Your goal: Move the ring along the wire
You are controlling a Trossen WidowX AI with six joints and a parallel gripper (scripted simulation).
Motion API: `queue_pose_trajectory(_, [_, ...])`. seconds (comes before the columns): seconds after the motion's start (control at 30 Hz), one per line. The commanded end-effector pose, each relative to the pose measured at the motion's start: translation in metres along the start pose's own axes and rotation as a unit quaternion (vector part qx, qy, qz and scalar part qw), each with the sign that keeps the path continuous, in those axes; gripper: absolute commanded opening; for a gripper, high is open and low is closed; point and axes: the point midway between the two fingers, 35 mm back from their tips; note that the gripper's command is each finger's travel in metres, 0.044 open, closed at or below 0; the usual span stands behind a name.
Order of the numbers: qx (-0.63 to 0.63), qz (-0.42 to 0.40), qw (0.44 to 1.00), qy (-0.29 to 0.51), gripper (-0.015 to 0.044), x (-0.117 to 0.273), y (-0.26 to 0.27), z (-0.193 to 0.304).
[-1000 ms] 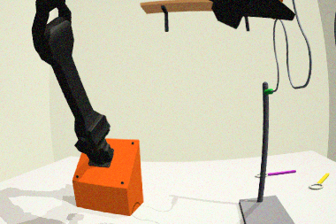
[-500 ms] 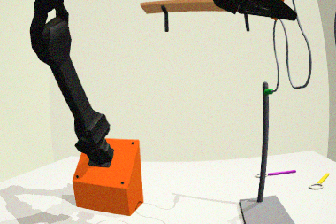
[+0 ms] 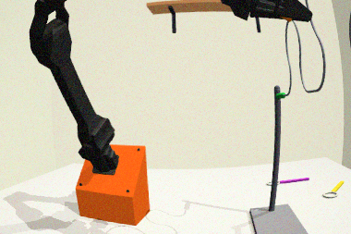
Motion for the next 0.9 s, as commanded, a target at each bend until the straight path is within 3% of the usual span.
queue_pose_trajectory(0.0, [0.023, 0.011, 1.000, 0.002, -0.0150, 0.000, -0.001, 0.002])
queue_pose_trajectory(0.87, [0.168, 0.081, 0.982, 0.000, -0.0150, -0.001, -0.011, 0.003])
Point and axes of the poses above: the point midway between the two fingers, 35 mm back from their tips, its own x axis back along the fingers, its own y axis across the jaws, z = x × y, and after that the axes turned 14 degrees about x, right-handed
